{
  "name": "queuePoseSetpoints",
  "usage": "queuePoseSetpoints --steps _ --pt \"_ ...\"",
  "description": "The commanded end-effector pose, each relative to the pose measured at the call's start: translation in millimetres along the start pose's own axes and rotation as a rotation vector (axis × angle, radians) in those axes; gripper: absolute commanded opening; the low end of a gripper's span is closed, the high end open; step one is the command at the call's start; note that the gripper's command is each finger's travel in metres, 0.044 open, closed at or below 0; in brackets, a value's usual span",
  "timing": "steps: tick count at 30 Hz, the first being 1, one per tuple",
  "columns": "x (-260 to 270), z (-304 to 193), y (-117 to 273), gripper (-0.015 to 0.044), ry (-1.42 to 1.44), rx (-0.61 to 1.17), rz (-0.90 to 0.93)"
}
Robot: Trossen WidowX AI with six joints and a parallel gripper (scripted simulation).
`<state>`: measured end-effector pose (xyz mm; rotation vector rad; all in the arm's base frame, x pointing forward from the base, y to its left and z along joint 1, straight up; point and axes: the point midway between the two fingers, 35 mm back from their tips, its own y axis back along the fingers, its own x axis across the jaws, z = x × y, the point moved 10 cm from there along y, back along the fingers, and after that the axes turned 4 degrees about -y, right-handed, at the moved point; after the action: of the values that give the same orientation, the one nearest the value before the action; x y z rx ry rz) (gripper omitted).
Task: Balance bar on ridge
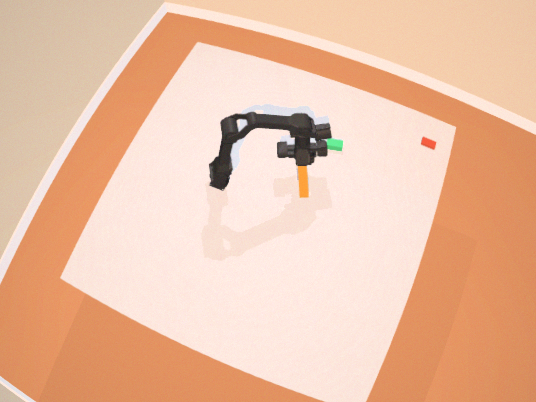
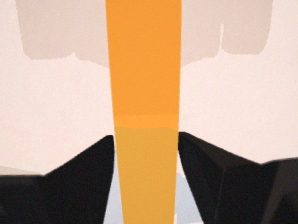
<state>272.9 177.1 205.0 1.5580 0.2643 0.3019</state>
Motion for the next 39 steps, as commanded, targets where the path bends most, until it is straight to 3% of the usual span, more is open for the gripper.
queuePoseSetpoints --steps 1,7,17,21,30,39 --pt "0 0 0 0.0185 0.0 0.0 0.0" --pt "0 0 0 0.0185 0.0 0.0 0.0" --pt "0 0 0 0.044 0.0 0.0 0.0" --pt "1 0 7 0.044 0.0 0.0 0.0" --pt "0 0 98 0.044 0.0 0.0 0.0" --pt "0 0 100 0.044 0.0 0.0 0.0"
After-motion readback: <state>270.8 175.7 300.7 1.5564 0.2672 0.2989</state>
